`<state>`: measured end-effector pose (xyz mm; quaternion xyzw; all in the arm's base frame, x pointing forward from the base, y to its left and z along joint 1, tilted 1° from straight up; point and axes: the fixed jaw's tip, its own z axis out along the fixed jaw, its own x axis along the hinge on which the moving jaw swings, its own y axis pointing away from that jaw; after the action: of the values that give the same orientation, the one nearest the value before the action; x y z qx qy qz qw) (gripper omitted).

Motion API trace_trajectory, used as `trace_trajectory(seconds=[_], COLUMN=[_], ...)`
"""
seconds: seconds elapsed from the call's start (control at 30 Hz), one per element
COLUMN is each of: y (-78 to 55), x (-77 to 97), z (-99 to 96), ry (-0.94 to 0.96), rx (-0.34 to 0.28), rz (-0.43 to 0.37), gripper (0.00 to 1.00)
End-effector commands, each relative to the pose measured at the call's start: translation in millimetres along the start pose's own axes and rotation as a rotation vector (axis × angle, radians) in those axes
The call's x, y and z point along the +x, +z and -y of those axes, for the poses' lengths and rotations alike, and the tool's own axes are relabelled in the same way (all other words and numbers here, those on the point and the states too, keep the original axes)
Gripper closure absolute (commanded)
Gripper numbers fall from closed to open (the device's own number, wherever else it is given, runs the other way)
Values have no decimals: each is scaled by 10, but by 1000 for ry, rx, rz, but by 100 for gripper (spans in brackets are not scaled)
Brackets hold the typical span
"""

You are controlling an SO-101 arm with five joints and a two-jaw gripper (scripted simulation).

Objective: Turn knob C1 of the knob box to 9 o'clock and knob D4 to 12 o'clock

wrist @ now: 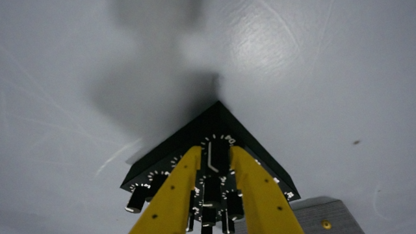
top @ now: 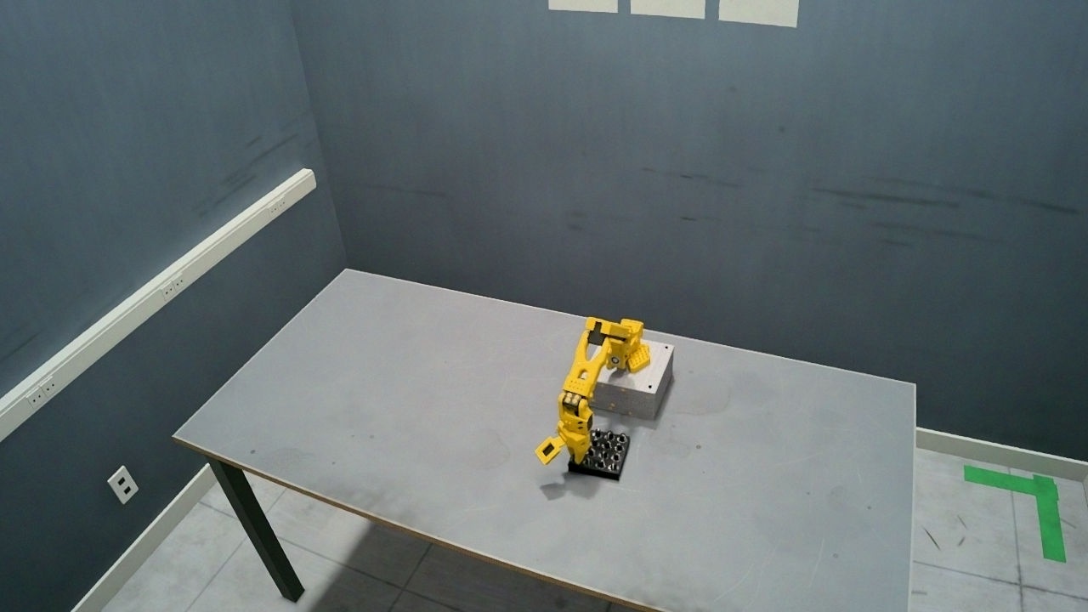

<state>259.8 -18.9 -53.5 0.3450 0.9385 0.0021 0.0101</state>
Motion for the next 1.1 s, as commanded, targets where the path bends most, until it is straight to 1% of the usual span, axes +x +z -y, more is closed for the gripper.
trace_trajectory(seconds=[0.0,1.07], y=[33,19], x=[2,25], z=[25,41], ry=[5,5], rx=[7,7], rz=[-12,-12], gripper=[90,90])
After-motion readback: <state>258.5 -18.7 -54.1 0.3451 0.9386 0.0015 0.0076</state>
